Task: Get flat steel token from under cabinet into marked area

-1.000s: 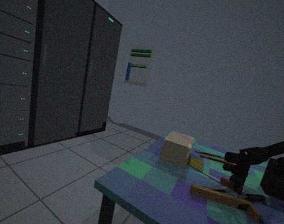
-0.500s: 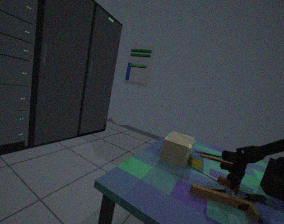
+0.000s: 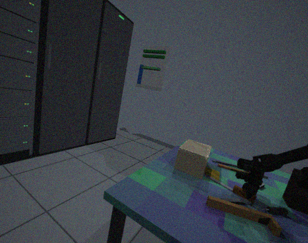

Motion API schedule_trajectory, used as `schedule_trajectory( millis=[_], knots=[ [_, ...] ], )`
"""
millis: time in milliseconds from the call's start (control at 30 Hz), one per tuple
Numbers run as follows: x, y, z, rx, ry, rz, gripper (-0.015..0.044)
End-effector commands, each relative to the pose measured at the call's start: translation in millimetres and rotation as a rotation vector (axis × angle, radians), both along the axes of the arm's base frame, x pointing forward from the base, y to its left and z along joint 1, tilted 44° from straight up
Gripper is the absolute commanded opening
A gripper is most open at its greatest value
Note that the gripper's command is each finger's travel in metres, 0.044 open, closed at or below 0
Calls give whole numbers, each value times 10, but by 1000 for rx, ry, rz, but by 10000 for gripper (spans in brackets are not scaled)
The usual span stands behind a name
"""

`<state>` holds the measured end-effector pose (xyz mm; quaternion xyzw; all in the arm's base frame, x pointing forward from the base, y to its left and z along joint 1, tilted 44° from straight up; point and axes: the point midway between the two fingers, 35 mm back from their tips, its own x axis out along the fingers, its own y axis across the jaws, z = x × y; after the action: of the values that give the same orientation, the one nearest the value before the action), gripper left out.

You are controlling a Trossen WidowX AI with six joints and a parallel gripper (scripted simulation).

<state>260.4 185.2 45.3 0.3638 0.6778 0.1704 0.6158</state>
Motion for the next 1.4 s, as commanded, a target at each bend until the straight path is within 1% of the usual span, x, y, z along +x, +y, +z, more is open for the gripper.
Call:
schedule_trajectory(
  millis=[0, 1367],
  knots=[
    [57, -9, -6, 2, -2, 2, 0],
    [556, -111, -84, 1, -6, 3, 0]
  ],
)
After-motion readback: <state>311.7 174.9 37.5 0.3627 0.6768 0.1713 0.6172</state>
